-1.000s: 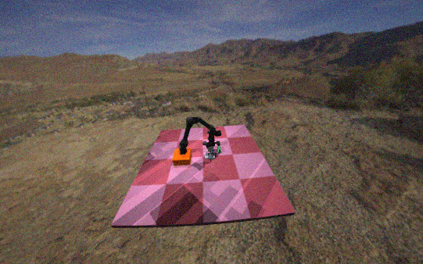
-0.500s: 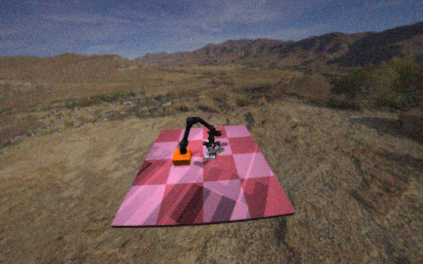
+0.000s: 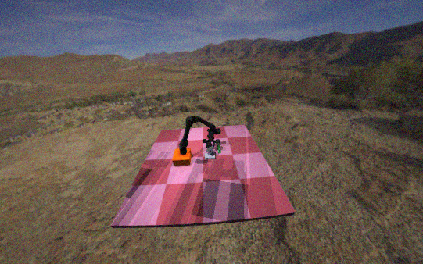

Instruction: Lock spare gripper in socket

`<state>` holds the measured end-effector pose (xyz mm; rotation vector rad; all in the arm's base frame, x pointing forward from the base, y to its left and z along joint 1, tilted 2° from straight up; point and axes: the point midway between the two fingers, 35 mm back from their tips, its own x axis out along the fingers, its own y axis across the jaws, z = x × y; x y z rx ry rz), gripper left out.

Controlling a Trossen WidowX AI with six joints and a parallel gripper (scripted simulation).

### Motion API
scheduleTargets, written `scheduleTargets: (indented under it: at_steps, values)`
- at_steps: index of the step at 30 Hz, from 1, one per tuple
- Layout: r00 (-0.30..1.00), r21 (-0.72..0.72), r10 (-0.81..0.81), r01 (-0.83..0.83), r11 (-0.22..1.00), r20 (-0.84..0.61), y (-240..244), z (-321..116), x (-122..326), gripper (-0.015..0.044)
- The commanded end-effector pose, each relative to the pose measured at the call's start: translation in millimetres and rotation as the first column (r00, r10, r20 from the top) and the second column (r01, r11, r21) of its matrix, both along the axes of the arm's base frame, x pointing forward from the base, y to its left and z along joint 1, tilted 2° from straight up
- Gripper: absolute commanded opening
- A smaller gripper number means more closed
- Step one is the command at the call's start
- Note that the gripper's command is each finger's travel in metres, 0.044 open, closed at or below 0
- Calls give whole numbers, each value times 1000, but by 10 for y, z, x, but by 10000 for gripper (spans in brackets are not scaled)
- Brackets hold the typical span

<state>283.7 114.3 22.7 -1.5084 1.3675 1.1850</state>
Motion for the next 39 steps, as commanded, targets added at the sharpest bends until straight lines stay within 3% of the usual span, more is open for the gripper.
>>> scheduleTargets:
  at_steps: [1, 34, 39]
  values:
    - [1000, 2, -1, 1, 1000, 2, 66, 79, -7, 200]
    - [999, -27, 18, -19, 999, -33, 454, 612, -149, 200]
    - [999, -29, 19, -20, 999, -34, 398, 548, -143, 331]
